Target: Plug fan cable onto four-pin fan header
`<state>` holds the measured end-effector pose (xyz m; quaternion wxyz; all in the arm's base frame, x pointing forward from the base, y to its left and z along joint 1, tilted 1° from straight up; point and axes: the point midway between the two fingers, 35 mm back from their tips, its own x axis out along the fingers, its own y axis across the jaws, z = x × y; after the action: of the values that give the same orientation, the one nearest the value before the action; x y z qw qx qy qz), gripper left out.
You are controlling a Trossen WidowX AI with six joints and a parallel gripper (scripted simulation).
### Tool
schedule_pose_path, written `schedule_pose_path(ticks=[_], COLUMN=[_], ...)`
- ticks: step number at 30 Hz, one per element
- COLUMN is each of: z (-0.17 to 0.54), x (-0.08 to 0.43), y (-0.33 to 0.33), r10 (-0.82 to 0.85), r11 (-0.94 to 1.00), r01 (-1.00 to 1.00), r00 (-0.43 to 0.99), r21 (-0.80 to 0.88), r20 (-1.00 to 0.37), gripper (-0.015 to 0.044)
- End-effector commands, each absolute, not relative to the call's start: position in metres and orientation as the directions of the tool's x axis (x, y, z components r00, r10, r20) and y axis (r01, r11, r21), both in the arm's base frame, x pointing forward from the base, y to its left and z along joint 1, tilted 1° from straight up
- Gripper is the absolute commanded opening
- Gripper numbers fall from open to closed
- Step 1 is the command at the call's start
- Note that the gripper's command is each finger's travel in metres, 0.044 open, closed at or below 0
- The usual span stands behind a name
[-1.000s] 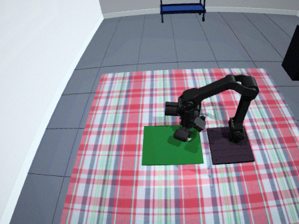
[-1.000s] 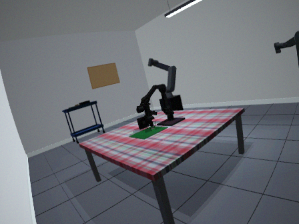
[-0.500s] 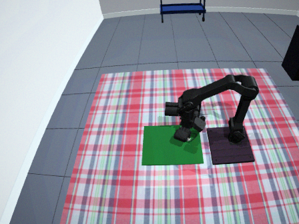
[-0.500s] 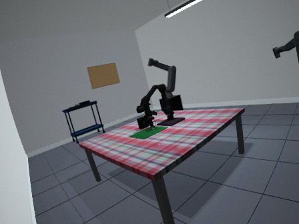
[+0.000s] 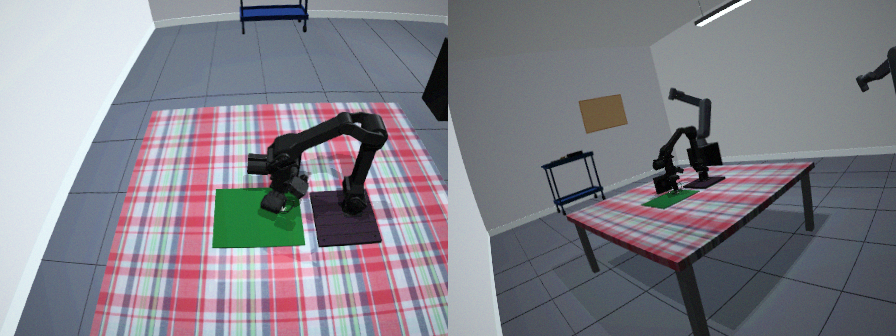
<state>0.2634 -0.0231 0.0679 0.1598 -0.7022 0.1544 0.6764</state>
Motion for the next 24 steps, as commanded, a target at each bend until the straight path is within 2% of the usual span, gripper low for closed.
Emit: schedule_pose_path(ticks=[1, 24], z=[0.0664, 0.0596], x=[0.2635, 0.2643], y=[-0.0228, -0.0228], r10=[0.002, 0.002], r11=[-0.903, -0.903], r01=[-0.43, -0.429], r00=[0.037, 0.037], r21=[-0.018, -0.018], r20=[-0.999, -0.999], gripper=[0.0, 0.0])
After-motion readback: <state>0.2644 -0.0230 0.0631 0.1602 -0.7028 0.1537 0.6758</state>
